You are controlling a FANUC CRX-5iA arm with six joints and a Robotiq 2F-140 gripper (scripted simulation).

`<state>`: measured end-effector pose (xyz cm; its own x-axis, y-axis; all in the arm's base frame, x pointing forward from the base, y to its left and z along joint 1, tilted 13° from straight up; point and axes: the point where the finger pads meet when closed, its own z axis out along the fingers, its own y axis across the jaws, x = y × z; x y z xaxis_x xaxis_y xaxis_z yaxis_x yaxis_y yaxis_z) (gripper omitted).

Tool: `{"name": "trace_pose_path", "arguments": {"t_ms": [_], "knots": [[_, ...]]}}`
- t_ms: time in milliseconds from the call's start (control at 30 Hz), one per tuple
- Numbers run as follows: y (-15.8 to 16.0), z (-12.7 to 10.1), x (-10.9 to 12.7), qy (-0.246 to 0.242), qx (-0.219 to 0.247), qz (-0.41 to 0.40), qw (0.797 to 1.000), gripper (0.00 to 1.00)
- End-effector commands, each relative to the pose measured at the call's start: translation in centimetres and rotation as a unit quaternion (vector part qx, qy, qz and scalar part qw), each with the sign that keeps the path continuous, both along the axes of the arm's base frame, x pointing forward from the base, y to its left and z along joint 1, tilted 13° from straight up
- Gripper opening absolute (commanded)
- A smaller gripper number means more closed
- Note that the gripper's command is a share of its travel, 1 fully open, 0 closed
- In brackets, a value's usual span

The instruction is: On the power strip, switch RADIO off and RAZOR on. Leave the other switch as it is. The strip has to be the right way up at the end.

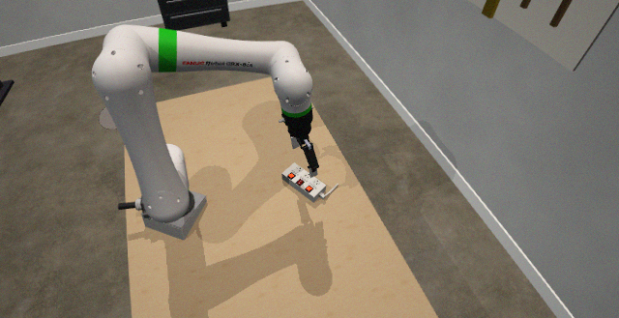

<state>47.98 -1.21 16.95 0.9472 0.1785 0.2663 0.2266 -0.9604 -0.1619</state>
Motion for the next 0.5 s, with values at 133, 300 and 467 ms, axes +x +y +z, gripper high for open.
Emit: {"name": "trace_pose_path", "arguments": {"t_ms": [133, 300, 467], "knots": [[0.33, 2.13, 2.65, 0.066, -0.007, -0.033, 0.997, 1.0], [0.33, 2.13, 2.65, 0.066, -0.007, -0.033, 0.997, 1.0], [0.33, 2.13, 2.65, 0.066, -0.007, -0.033, 0.997, 1.0]]}}
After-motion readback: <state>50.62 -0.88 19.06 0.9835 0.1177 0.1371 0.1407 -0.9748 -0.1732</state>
